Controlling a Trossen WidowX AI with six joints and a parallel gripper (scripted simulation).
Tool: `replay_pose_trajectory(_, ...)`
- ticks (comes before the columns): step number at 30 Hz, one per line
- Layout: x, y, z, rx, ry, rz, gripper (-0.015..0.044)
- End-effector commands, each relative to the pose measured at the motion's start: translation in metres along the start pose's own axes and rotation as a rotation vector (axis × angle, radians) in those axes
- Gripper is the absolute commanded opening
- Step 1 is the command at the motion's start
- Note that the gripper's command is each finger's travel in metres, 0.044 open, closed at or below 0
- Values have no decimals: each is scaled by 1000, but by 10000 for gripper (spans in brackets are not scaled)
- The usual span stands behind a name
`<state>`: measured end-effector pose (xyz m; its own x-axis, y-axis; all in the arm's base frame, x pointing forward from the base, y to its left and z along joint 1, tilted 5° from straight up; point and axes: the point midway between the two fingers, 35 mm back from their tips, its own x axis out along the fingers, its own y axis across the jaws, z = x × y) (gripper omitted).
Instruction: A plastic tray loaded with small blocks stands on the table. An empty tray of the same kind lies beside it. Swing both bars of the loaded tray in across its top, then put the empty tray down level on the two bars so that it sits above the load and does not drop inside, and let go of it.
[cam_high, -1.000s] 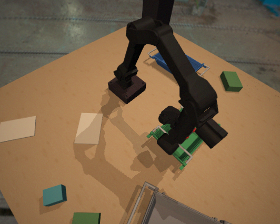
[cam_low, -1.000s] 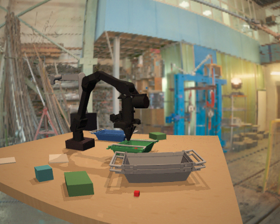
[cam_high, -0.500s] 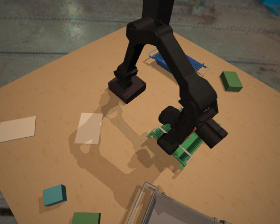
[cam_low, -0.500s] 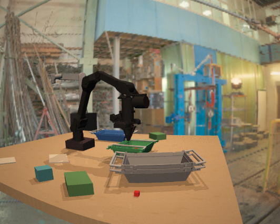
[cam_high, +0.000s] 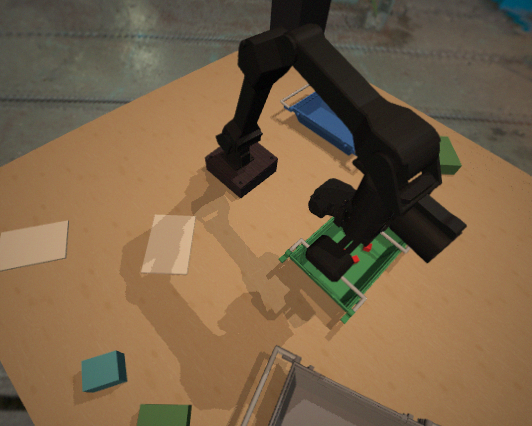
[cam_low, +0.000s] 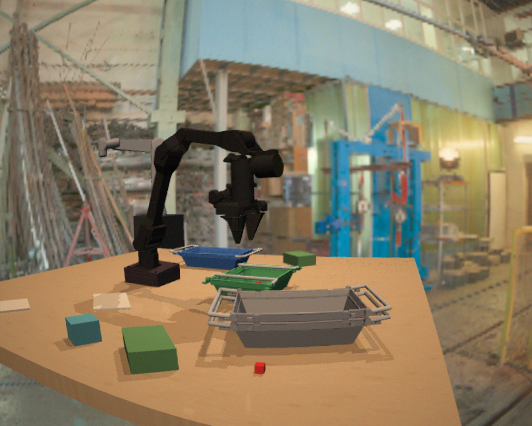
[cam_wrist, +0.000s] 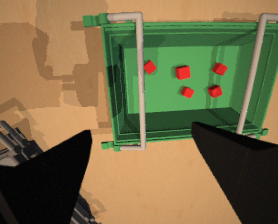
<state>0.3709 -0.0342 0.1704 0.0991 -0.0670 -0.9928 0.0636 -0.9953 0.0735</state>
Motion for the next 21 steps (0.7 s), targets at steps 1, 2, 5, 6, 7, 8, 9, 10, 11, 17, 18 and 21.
replay_pose_trajectory(1, 8, -12, 1, -70, -12, -5, 440)
replay_pose_trajectory(2, 9, -28, 1, -158, -12, -9, 440)
replay_pose_trajectory(5, 14, -82, 9, -475, -12, -23, 440)
replay_pose_trajectory(6, 15, -95, 12, -550, -11, -27, 440)
replay_pose_trajectory(7, 16, -109, 16, -635, -11, -30, 440)
replay_pose_trajectory(8, 17, -124, 21, -728, -10, -34, 440)
replay_pose_trajectory(9, 18, -139, 27, -824, -9, -37, 440)
replay_pose_trajectory(10, 19, -154, 33, -921, -8, -41, 440)
replay_pose_trajectory(11, 20, -168, 40, -1016, -6, -44, 440)
replay_pose_trajectory(17, 26, -243, 94, -1584, 3, -61, 440)
replay_pose_trajectory(18, 27, -253, 105, -1678, 5, -63, 440)
replay_pose_trajectory(21, 30, -282, 140, -1965, 12, -68, 440)
